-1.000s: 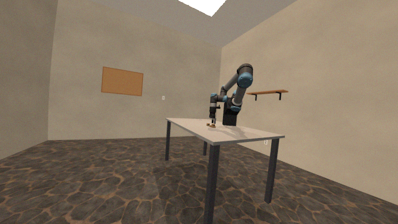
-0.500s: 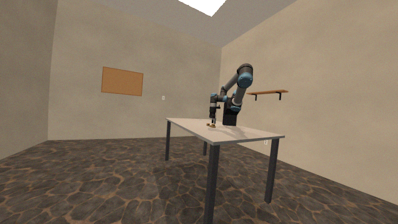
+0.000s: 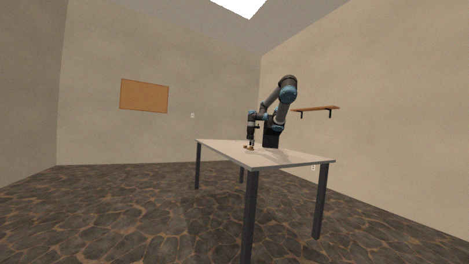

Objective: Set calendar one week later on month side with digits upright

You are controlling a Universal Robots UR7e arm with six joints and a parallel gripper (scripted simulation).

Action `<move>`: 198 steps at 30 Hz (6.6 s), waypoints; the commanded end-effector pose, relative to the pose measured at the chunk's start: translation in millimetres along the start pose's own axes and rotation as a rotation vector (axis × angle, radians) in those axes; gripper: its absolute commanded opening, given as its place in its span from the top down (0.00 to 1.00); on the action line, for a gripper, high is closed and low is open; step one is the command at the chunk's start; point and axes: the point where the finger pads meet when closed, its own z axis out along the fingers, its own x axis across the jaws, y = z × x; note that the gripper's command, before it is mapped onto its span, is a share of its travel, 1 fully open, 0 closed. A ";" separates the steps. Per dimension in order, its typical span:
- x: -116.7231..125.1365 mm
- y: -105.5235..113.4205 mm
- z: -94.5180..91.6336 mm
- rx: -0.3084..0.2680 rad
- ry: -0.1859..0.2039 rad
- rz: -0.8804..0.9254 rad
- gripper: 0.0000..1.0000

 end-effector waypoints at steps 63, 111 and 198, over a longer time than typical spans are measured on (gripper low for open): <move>-0.2 0.2 24.8 -0.001 0.000 0.001 0.43; -0.5 0.2 14.5 -0.002 -0.002 0.001 0.43; 5.8 0.4 -74.8 0.000 -0.001 -0.106 0.43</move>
